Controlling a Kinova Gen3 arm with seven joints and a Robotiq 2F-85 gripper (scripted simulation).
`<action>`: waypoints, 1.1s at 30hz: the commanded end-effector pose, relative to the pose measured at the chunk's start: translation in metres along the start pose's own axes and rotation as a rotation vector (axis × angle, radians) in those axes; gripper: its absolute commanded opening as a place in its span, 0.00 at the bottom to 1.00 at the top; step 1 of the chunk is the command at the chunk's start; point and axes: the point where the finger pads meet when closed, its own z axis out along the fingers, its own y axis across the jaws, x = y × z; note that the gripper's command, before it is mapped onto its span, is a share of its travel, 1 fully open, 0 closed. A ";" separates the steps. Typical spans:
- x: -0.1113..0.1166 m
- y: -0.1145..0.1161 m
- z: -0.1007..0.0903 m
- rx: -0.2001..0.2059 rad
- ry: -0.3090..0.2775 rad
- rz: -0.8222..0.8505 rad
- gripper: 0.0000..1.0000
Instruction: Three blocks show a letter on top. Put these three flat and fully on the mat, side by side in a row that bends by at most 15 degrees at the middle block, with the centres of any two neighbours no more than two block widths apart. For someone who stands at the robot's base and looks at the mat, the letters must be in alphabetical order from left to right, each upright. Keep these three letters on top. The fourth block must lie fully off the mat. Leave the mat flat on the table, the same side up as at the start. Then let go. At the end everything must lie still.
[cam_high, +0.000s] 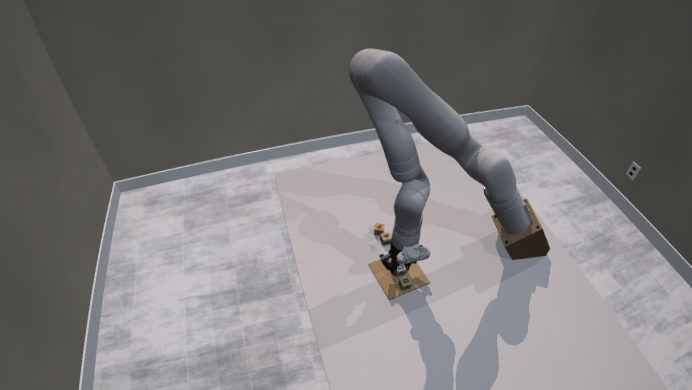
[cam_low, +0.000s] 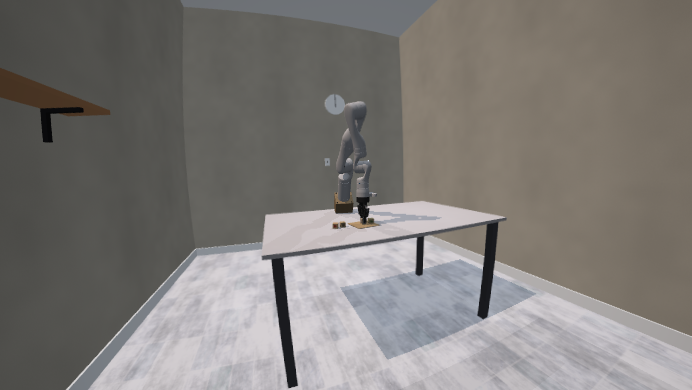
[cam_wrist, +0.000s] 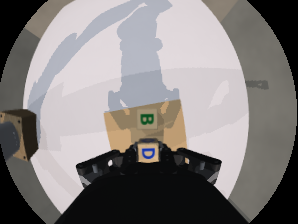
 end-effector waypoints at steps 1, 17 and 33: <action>0.000 0.000 0.000 -0.001 0.000 0.000 0.26; 0.000 0.000 0.001 -0.001 0.000 0.000 0.26; 0.000 0.000 0.004 -0.001 0.000 0.000 0.26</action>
